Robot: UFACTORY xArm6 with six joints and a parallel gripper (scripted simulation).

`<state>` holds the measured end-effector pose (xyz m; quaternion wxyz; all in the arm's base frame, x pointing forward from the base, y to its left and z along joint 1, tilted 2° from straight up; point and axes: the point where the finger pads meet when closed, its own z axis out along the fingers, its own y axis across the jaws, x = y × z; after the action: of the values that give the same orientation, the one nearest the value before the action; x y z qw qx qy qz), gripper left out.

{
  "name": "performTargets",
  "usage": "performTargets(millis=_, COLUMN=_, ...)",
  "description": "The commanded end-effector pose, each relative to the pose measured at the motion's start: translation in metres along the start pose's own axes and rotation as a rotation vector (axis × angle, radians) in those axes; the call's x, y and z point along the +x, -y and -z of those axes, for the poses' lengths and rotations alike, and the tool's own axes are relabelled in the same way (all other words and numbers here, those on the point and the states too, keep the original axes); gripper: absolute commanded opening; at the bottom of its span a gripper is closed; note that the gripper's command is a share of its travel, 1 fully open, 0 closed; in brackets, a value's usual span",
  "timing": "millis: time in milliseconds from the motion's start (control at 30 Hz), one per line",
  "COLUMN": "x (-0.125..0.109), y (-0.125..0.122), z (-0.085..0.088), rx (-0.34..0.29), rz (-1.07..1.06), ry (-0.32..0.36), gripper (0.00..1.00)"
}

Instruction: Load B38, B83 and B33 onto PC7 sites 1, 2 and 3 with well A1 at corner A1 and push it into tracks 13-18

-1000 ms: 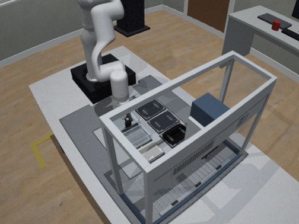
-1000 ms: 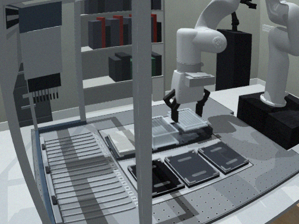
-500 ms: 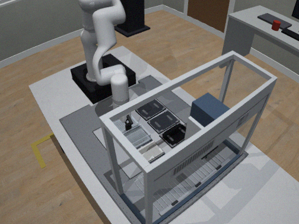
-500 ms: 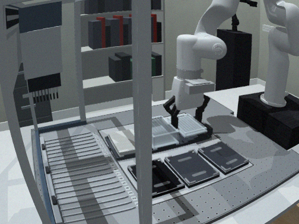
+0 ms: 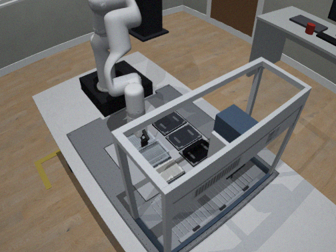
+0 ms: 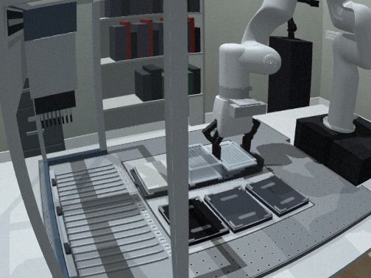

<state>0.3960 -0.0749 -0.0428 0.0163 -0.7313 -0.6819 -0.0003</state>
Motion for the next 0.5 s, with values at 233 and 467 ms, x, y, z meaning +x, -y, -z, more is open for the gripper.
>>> performTargets(millis=233, x=-0.0002, y=-0.0017, z=-0.0027, rx=-0.004, rz=0.0, ry=0.001, gripper=0.0)
performTargets(millis=467, x=-0.0002, y=-0.0017, z=-0.0061, rx=-0.004, rz=0.0, ry=0.001, gripper=0.0)
